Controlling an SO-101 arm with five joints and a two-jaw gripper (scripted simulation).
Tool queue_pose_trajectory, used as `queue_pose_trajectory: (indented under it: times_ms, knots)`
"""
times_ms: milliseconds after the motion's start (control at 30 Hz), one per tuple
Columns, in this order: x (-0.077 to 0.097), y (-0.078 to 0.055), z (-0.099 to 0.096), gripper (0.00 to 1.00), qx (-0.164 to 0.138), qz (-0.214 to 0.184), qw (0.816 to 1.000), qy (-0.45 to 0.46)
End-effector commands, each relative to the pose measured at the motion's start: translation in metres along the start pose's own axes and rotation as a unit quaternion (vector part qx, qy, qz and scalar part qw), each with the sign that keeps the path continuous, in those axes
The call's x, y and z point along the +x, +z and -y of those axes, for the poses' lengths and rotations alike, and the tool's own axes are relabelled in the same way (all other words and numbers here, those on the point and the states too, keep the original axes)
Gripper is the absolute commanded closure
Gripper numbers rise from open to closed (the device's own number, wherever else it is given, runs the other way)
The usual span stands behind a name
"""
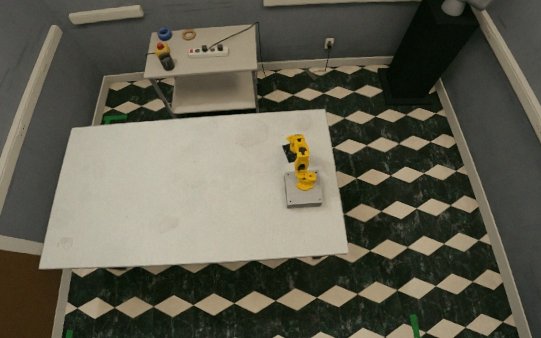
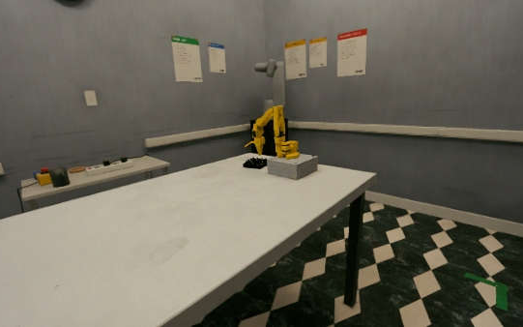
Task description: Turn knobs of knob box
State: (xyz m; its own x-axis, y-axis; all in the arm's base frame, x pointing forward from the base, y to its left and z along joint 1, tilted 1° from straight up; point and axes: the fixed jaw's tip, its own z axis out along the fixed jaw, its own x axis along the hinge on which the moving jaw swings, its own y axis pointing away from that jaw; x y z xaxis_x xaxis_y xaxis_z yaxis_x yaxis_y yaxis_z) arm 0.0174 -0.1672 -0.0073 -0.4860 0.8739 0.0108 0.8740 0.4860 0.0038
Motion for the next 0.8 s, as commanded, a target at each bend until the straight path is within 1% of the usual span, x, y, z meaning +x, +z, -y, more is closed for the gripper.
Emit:
queue_pose_trajectory:
  times_ms: [0, 167, 333, 400, 767]
  knots:
    - [-0.0007, -0.0007, -0.0022, 0.91, 0.001, 0.003, 0.998, 0.065]
    - [-0.0023, -0.0007, -0.0027, 0.91, 0.000, 0.003, 0.989, 0.149]
    - [-0.0038, -0.0007, -0.0030, 0.91, 0.000, 0.003, 0.975, 0.224]
    - [-0.0038, -0.0007, -0.0030, 0.91, 0.000, 0.003, 0.975, 0.224]
    - [-0.0063, -0.0007, -0.0031, 0.91, 0.000, 0.003, 0.933, 0.360]
